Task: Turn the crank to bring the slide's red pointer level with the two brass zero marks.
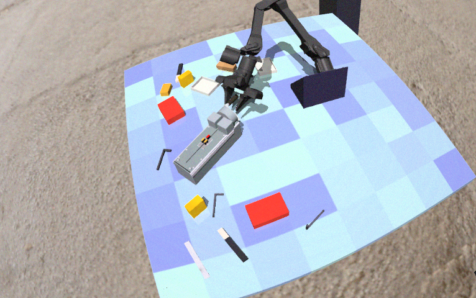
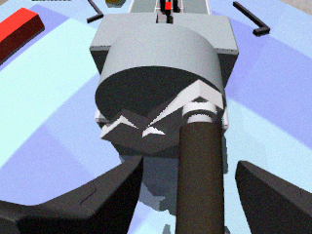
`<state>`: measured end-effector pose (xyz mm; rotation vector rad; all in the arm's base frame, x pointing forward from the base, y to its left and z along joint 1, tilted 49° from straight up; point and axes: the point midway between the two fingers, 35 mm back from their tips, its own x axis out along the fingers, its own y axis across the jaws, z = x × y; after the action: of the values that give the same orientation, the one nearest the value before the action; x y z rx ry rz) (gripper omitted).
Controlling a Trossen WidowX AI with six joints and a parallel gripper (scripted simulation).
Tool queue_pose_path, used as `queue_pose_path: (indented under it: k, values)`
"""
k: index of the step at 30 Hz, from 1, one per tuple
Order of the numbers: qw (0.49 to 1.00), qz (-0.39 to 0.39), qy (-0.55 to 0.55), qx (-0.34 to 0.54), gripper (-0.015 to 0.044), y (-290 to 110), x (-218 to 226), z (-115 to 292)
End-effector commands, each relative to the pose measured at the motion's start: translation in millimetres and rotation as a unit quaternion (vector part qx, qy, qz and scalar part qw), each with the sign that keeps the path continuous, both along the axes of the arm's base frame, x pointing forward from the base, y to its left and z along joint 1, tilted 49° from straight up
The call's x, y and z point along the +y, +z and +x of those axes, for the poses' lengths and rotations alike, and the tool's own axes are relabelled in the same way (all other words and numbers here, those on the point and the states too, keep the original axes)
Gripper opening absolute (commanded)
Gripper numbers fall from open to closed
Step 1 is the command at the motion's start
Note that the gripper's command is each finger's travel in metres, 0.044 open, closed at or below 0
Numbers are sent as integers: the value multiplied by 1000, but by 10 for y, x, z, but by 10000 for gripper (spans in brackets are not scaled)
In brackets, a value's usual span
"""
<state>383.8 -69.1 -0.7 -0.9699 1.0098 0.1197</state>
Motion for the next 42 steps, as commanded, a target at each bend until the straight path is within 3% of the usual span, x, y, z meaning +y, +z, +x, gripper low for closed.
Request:
queue_pose_path:
  k: [1, 5, 18, 25, 42]
  values:
    - [1000, 0, 0, 0, 341, 1, -2, 0]
    - [1000, 0, 0, 0, 440, 1, -2, 0]
    - [1000, 2, 0, 0, 440, 339, 400, 50]
    - [1000, 5, 4, 3, 440, 692, 846, 86]
    - [992, -26, -114, -55, 440, 450, 1103, 607]
